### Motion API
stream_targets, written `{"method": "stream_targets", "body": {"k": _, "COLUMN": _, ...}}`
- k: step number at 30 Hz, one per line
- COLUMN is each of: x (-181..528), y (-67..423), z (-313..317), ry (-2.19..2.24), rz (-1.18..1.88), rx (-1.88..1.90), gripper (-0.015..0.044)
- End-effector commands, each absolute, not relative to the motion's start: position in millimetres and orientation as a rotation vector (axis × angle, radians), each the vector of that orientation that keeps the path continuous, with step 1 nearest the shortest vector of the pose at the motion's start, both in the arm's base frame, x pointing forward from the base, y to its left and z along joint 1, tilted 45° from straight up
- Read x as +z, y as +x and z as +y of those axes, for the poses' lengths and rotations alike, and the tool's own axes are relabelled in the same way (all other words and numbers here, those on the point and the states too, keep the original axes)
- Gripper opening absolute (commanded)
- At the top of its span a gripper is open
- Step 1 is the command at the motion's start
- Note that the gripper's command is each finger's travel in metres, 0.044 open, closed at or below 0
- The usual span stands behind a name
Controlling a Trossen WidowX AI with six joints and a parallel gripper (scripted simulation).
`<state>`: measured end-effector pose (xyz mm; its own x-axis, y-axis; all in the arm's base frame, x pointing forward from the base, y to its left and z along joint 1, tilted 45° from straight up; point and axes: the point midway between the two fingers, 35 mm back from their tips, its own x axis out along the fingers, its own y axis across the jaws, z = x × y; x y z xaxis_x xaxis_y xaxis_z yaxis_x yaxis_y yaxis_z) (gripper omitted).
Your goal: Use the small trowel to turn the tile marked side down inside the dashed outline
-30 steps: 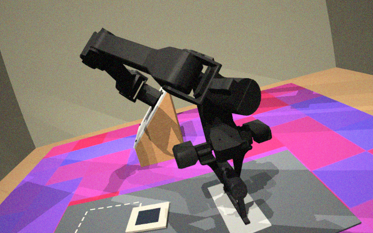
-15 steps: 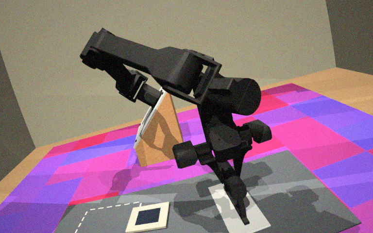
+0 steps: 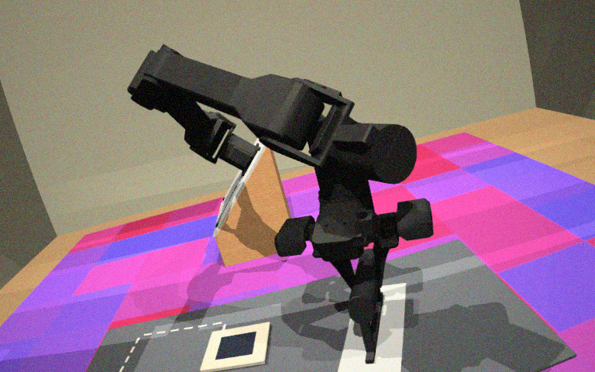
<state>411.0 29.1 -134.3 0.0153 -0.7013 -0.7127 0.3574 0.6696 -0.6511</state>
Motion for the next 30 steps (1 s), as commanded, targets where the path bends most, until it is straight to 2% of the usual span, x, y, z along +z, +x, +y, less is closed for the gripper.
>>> {"method": "stream_targets", "body": {"k": 1, "x": -134.5, "y": 411.4, "z": 28.4, "ry": -0.233, "rz": 1.261, "rx": -0.918, "gripper": 0.013}}
{"method": "stream_targets", "body": {"k": 23, "x": -134.5, "y": 411.3, "z": 28.3, "ry": 0.271, "rz": 0.909, "rx": -1.27, "gripper": 0.013}}
{"method": "stream_targets", "body": {"k": 29, "x": -134.5, "y": 411.3, "z": 28.3, "ry": 0.286, "rz": 0.897, "rx": -1.279, "gripper": 0.013}}
{"method": "stream_targets", "body": {"k": 30, "x": -134.5, "y": 411.3, "z": 28.3, "ry": 0.286, "rz": 0.897, "rx": -1.279, "gripper": 0.0156}}
